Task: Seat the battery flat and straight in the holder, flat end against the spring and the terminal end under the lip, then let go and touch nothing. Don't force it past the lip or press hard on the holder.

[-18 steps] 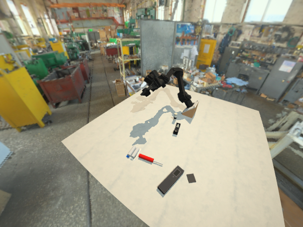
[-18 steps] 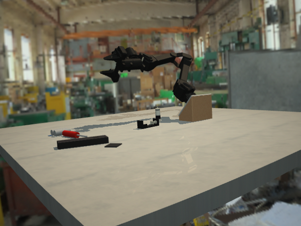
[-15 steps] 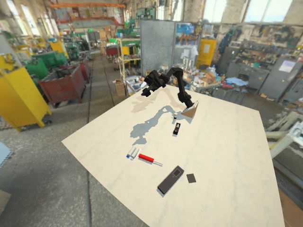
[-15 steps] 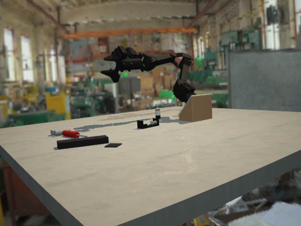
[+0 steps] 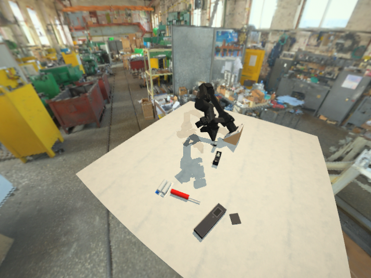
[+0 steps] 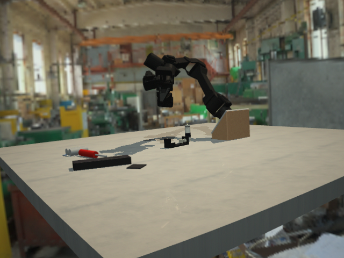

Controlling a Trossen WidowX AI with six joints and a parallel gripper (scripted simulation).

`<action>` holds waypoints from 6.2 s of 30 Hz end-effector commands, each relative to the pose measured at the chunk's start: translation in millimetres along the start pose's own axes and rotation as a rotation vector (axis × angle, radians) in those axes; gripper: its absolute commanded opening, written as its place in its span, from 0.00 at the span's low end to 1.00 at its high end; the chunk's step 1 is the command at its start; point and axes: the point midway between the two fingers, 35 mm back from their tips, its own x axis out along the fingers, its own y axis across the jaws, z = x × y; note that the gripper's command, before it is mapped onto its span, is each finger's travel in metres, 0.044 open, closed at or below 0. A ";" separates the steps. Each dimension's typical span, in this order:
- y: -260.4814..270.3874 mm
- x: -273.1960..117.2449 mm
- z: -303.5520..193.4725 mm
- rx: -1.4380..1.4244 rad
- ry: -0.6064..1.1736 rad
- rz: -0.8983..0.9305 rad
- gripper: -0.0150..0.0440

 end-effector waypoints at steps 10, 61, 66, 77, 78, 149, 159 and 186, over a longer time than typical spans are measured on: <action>-44.5 -25.2 -98.4 -0.259 0.266 -0.807 0.25; -132.2 -1.6 -91.6 -0.260 0.265 -0.808 0.25; -137.7 -7.1 -89.5 -0.260 0.264 -0.809 0.25; -148.4 -17.6 -86.5 -0.261 0.264 -0.812 0.25; -144.2 -15.8 -86.0 -0.254 0.261 -0.807 0.25; -174.2 -19.8 -81.9 1.225 -0.416 -0.808 0.65; -186.5 -10.5 -83.9 1.224 -0.420 -0.809 0.65; -173.0 -18.1 -79.5 1.208 -0.409 -0.793 0.37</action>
